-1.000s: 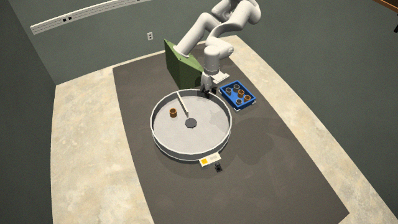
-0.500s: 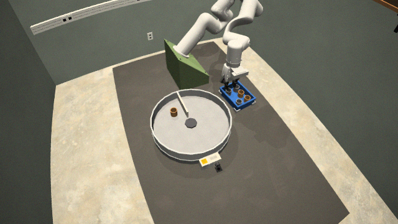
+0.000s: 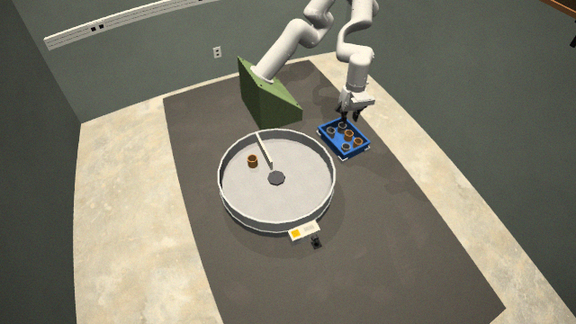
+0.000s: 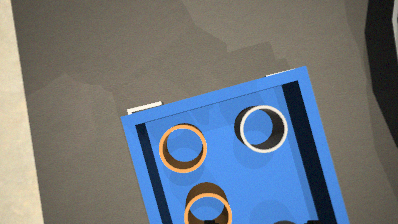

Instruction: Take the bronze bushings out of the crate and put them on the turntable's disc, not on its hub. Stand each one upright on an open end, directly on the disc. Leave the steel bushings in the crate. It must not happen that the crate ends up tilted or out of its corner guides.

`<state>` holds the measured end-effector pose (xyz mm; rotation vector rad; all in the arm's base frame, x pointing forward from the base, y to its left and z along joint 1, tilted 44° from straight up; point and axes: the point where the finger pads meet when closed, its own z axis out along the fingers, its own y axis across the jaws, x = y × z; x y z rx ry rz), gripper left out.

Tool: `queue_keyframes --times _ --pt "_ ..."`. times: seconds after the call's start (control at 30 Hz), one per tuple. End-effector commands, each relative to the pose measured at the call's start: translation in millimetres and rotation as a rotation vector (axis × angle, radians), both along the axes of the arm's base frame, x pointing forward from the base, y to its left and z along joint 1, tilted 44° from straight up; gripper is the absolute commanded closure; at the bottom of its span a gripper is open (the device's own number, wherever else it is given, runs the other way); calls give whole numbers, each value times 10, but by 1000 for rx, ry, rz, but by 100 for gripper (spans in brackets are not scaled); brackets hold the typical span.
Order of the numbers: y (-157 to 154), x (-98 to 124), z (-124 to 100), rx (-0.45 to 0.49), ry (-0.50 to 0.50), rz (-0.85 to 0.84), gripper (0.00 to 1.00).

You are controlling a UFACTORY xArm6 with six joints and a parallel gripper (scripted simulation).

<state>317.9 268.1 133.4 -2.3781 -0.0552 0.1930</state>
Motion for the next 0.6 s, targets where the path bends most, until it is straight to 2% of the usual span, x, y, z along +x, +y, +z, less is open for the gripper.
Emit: queue_keyframes --times 0.0,0.57 --pt "58 -6 68 -9 12 -16 52" --pt "140 -34 152 -12 29 -34 52"
